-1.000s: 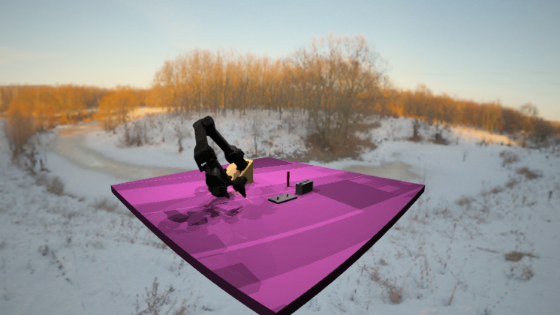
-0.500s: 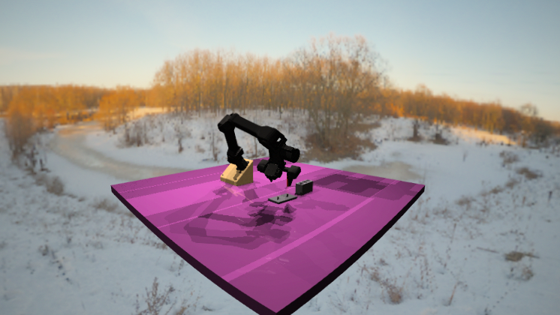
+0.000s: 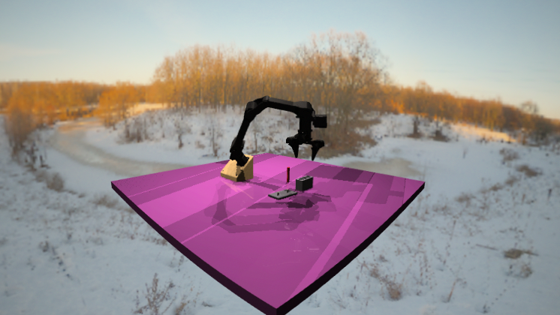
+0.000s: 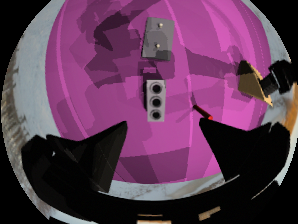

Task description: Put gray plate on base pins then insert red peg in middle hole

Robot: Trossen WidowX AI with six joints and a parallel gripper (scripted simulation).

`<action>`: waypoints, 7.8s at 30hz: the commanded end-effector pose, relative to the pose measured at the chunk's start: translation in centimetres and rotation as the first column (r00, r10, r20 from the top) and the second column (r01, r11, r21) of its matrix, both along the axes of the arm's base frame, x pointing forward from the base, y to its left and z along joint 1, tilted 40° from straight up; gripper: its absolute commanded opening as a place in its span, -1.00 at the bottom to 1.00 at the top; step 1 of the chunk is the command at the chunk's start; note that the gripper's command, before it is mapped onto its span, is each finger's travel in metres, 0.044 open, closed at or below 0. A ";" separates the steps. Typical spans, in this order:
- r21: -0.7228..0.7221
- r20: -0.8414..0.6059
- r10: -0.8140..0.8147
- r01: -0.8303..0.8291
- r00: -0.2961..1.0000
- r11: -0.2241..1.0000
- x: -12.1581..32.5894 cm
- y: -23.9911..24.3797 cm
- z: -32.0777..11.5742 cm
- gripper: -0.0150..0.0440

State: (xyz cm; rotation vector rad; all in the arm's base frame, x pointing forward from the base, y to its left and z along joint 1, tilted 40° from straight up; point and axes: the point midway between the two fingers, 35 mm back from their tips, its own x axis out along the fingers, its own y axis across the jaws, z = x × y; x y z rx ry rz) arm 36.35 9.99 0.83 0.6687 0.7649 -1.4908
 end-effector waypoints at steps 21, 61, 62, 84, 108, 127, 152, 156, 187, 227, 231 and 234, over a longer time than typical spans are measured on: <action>-0.034 0.041 -0.019 0.020 0.999 0.999 -0.1 -4.7 -6.3 1.00; -0.036 0.041 -0.019 0.020 0.999 0.999 -0.3 -8.5 -10.8 0.91; -0.036 0.041 -0.019 0.020 0.999 0.999 -0.3 -8.5 -10.8 0.82; -0.036 0.041 -0.019 0.020 0.999 0.999 -0.3 -8.5 -10.8 -0.47; -0.030 0.041 -0.018 0.019 0.999 0.999 0.9 -3.8 -5.4 -0.49; -0.031 0.040 -0.019 0.020 0.999 0.999 0.7 -0.2 -0.4 -0.49; -0.020 0.071 -0.053 0.054 0.996 0.998 1.2 -6.7 1.2 -0.49; -0.020 0.077 -0.060 0.061 0.995 0.998 1.2 -8.0 1.5 -0.49; -0.043 0.121 -0.115 0.121 0.986 0.992 -1.0 -17.3 3.5 -0.49; -0.044 0.121 -0.116 0.122 0.986 0.992 -1.1 -18.9 1.9 -0.49; -0.044 0.121 -0.116 0.122 0.986 0.992 -1.1 -19.4 1.4 -0.49; -0.044 0.121 -0.116 0.122 0.986 0.992 -1.1 -19.7 1.0 -0.49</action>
